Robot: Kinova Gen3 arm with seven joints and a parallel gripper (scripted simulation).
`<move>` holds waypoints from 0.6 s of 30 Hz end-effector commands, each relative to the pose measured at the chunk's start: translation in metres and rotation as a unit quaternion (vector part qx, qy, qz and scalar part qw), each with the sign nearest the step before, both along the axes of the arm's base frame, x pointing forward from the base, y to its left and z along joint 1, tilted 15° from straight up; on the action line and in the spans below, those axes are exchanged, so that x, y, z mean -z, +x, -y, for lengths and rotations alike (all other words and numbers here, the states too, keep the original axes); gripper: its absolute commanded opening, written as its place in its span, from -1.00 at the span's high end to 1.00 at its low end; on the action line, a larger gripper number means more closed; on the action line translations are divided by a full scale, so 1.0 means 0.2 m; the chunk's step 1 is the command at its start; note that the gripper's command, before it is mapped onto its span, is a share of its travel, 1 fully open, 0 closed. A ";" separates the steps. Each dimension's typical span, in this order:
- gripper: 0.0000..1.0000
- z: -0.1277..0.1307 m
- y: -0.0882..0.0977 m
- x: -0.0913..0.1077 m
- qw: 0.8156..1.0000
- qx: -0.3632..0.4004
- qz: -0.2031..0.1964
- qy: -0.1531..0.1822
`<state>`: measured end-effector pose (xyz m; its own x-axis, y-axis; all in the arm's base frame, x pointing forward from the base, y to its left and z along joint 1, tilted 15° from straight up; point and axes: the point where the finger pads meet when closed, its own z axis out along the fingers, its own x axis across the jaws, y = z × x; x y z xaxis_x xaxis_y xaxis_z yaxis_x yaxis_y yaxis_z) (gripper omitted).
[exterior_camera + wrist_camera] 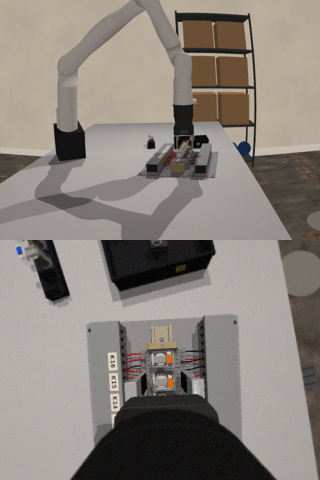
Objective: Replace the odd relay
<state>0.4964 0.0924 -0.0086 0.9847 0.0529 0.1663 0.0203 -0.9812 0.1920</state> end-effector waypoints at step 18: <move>-1.00 -0.01 0.00 -0.03 1.000 -0.001 0.001 0.001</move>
<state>0.4955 0.0929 -0.0050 0.9846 0.0530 0.1663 0.0204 -0.9812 0.1920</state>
